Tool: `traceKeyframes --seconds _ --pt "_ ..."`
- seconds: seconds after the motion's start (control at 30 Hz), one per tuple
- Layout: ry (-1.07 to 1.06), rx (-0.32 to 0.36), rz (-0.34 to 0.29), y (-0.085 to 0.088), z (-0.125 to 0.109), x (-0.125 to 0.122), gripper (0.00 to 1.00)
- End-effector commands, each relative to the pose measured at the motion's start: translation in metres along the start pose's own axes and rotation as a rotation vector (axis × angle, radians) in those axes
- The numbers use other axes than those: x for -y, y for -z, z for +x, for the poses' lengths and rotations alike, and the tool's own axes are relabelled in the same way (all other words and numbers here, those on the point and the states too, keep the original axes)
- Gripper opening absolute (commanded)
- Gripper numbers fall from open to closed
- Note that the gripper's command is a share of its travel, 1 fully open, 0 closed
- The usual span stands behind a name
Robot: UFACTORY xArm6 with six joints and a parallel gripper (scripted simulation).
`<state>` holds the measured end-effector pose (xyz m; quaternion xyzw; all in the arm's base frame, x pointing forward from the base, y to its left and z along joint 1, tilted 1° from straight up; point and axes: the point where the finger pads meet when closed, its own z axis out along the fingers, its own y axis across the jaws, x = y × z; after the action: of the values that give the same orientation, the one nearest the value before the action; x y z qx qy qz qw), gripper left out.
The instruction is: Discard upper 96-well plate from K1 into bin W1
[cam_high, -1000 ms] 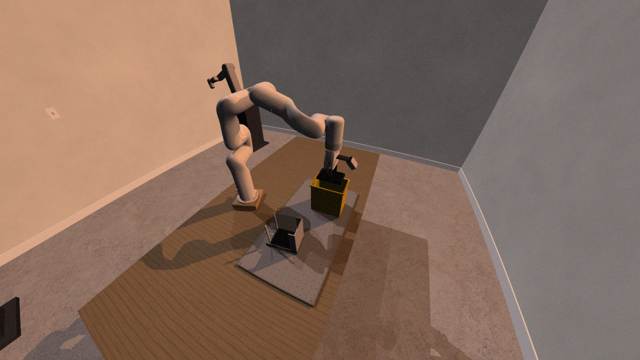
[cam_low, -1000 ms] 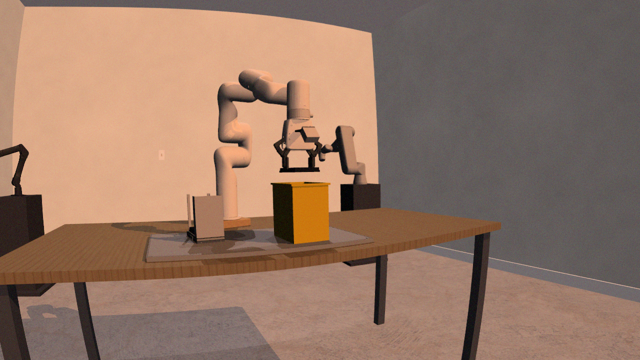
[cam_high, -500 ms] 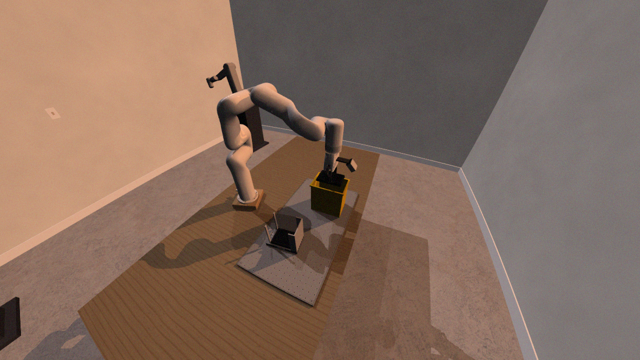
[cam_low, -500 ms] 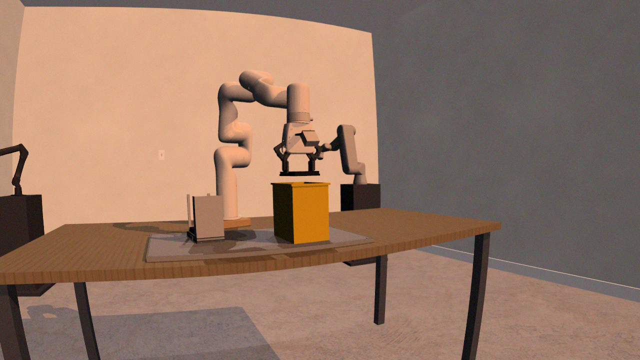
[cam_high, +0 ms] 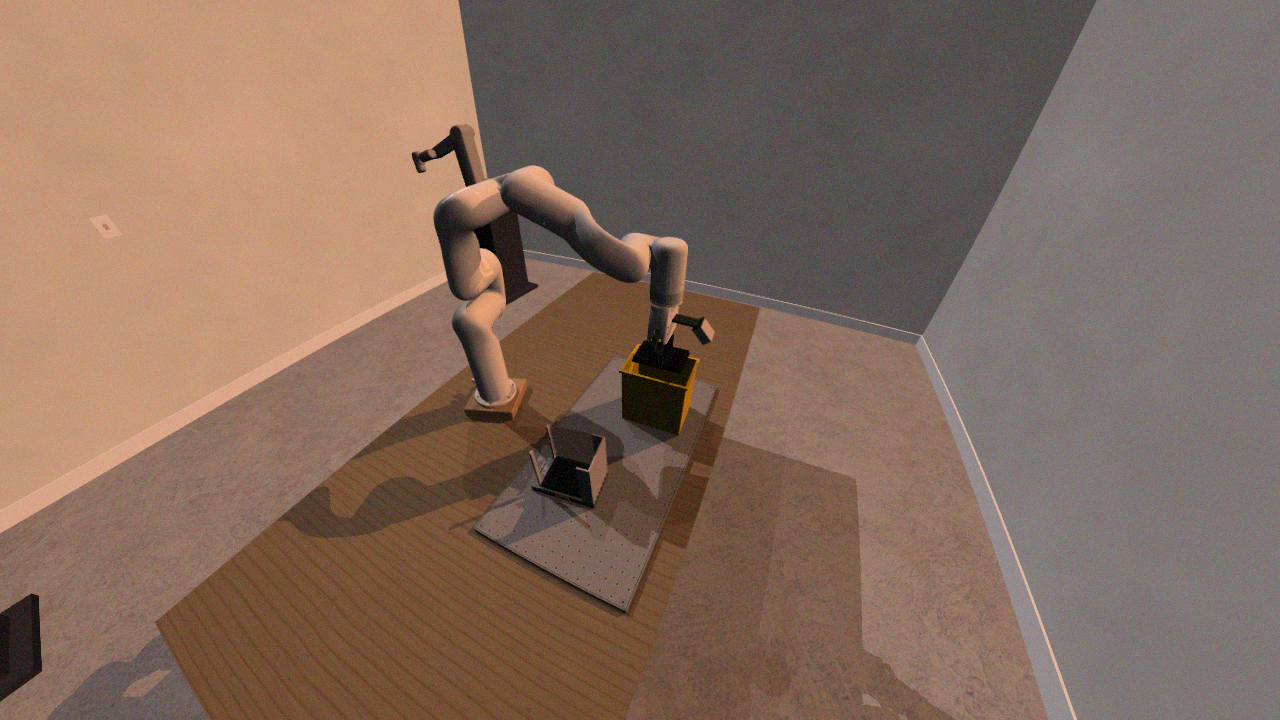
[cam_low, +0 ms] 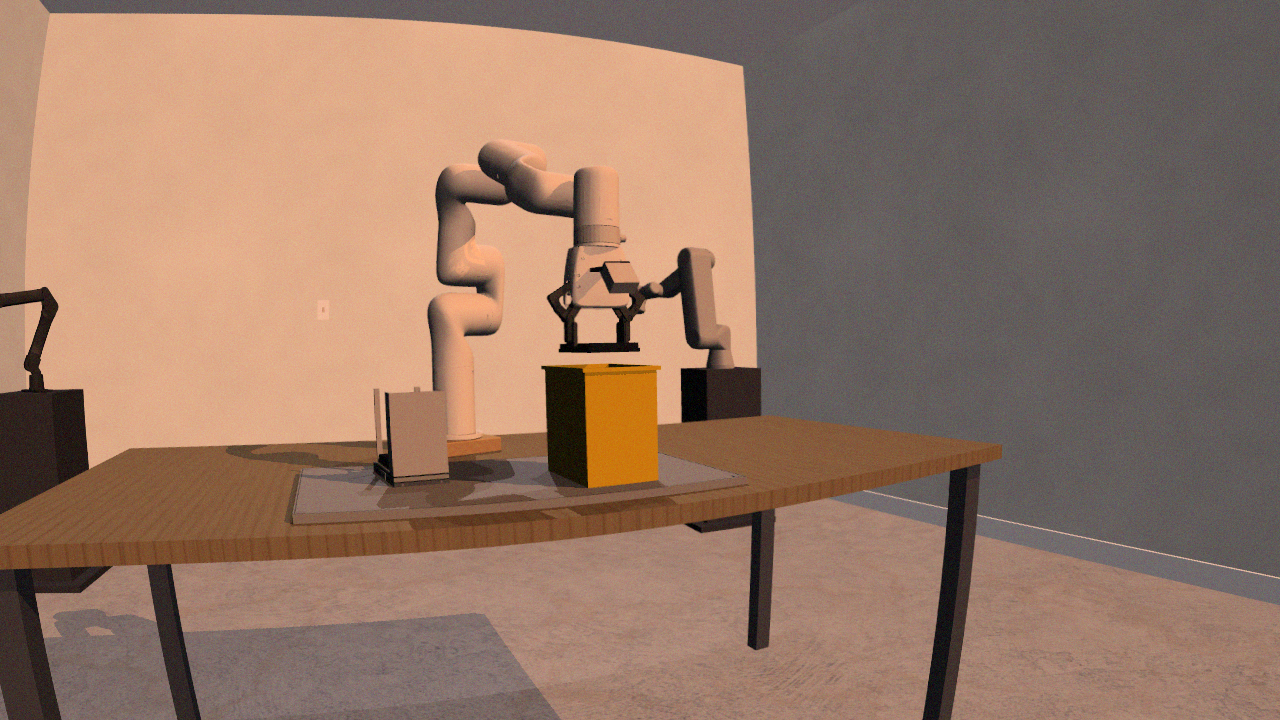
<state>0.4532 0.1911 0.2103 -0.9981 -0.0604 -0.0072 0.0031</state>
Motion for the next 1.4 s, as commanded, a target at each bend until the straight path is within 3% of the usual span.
traceKeyframes --seconds 0.0,1.37 --pt "0.0 -0.005 0.001 0.0012 0.0011 0.0003 0.0" --pt "0.0 -0.005 0.001 -0.0049 0.0011 0.0003 0.0"
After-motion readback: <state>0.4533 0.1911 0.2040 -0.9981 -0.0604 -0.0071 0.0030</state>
